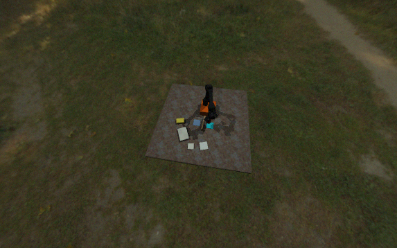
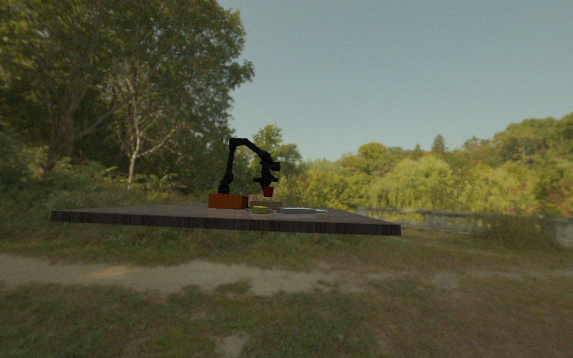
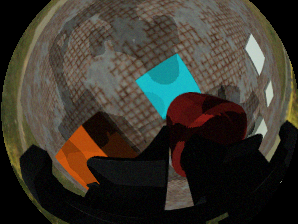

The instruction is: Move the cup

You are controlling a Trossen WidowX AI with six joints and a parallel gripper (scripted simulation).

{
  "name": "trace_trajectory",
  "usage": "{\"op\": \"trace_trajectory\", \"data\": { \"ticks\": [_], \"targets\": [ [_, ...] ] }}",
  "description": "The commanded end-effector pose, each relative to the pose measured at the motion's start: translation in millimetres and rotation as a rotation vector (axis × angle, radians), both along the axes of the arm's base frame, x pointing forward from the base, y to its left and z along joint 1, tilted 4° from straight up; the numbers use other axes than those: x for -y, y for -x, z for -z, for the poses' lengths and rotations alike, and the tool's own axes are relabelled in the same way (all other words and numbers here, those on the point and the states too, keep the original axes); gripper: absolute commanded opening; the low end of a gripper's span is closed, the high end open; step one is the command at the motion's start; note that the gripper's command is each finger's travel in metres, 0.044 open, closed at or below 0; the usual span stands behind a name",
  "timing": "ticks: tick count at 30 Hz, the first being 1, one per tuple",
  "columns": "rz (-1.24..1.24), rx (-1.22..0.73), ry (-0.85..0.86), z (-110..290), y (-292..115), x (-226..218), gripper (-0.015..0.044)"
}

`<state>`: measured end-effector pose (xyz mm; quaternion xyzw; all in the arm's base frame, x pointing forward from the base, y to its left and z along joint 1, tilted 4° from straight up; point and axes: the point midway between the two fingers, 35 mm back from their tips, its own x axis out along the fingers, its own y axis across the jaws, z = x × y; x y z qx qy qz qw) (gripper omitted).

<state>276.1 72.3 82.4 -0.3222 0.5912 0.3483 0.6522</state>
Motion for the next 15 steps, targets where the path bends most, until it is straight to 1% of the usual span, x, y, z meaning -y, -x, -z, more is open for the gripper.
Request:
{"op": "trace_trajectory", "data": {
  "ticks": [1, 10, 15],
  "targets": [
    [0.004, -0.003, 0.005, -1, -1, -9, 0.0000],
    [0.004, -0.003, 0.003, -3, -2, -28, 0.0000],
    [0.004, -0.003, 0.003, 1, -3, -29, 0.0000]
  ]
}}
